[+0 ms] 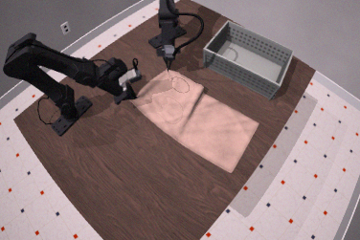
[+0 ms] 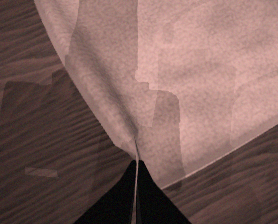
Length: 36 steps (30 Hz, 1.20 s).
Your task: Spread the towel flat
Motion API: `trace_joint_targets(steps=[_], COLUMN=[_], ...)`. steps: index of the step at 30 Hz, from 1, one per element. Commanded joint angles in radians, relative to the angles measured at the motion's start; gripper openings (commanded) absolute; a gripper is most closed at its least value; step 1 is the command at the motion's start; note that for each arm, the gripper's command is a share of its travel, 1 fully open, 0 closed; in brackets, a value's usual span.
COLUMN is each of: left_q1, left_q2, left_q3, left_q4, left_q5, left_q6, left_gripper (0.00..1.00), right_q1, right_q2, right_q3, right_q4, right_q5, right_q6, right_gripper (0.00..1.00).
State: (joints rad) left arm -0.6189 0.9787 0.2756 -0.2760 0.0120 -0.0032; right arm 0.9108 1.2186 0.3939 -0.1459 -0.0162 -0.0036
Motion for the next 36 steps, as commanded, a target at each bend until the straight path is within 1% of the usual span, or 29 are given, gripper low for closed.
trace_joint_targets(steps=[1, 3, 4, 5, 6, 7, 9, 21, 22, 26, 27, 28, 30, 31, 33, 34, 36], left_q1=[-0.017, -0.017, -0.024, -0.024, -0.025, -0.027, -0.018, -0.018, -0.043, -0.059, -0.061, -0.062, -0.062, -0.059, -0.059, -0.059, -0.059], left_q2=[-0.037, -0.037, -0.040, -0.038, -0.040, -0.039, -0.025, -0.025, -0.052, -0.072, -0.080, -0.086, -0.089, -0.101, -0.106, -0.116, -0.119], left_q3=[-0.024, -0.024, -0.035, -0.034, -0.014, -0.040, -0.019, -0.019, -0.047, -0.055, -0.034, -0.004, -0.003, 0.017, 0.019, 0.039, 0.041], left_q4=[0.024, 0.024, 0.031, 0.012, 0.009, 0.018, 0.022, 0.022, 0.007, -0.005, -0.012, -0.027, -0.031, -0.062, -0.069, -0.098, -0.104], left_q5=[-0.022, -0.022, -0.022, -0.023, -0.024, -0.023, -0.016, -0.016, -0.022, -0.019, -0.019, -0.019, -0.020, -0.020, -0.020, -0.020, -0.020], left_q6=[-0.007, -0.007, -0.007, -0.007, -0.009, -0.008, -0.003, -0.003, -0.006, -0.007, -0.009, -0.009, -0.010, -0.009, -0.010, -0.009, -0.010], left_gripper=[0.00, 0.00, 0.00, 0.00, 0.00, 0.00, 0.00, 0.00, 0.00, 0.00, 0.00, 0.12, 0.12, 0.33, 0.33, 0.54, 0.54], right_q1=[0.005, 0.005, 0.020, 0.021, 0.021, 0.023, 0.014, 0.014, 0.044, 0.061, 0.062, 0.063, 0.055, 0.055, 0.055, 0.055, 0.055], right_q2=[-0.001, -0.001, 0.013, 0.014, 0.014, 0.015, 0.018, 0.019, -0.024, -0.035, -0.038, -0.049, -0.050, -0.070, -0.073, -0.092, -0.093], right_q3=[-0.006, -0.006, -0.037, -0.037, -0.037, -0.041, -0.016, -0.015, -0.048, -0.056, -0.045, -0.007, -0.006, 0.011, 0.013, 0.030, 0.031], right_q4=[0.026, 0.026, 0.044, 0.045, 0.046, 0.050, 0.054, 0.044, 0.029, 0.025, 0.023, 0.006, 0.005, -0.031, -0.036, -0.070, -0.074], right_q5=[0.013, 0.013, 0.020, 0.020, 0.020, 0.021, 0.021, 0.021, 0.019, 0.019, 0.020, 0.021, 0.021, 0.021, 0.021, 0.021, 0.021], right_q6=[-0.001, -0.001, -0.006, -0.006, -0.005, -0.005, -0.004, -0.004, -0.008, -0.005, -0.003, -0.002, -0.002, -0.002, -0.002, -0.002, -0.002], right_gripper=[0.00, 0.00, 0.00, 0.00, 0.00, 0.00, 0.00, 0.00, 0.00, 0.00, 0.00, 0.12, 0.12, 0.33, 0.33, 0.54, 0.54])
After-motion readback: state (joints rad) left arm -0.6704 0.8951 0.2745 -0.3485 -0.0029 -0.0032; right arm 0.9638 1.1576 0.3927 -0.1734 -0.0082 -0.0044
